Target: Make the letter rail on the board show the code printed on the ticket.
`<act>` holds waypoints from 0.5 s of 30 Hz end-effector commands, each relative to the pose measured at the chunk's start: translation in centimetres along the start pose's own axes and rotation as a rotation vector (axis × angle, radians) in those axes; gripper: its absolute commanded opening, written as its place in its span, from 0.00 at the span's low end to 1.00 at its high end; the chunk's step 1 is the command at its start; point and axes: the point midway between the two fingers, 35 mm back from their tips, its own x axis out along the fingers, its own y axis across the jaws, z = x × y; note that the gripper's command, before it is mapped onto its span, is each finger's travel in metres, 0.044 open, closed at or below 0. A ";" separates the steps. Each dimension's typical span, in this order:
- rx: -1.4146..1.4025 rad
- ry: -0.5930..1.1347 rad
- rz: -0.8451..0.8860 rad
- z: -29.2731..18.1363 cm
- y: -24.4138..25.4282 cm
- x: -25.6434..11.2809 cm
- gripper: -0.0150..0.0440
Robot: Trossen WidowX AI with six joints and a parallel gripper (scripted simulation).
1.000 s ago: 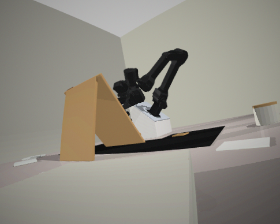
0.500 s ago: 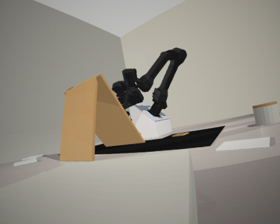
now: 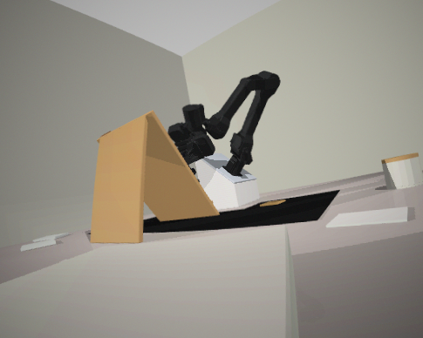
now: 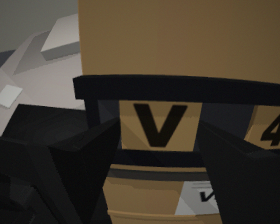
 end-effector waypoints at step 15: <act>-0.005 0.000 0.003 0.0 -0.8 0.0 0.25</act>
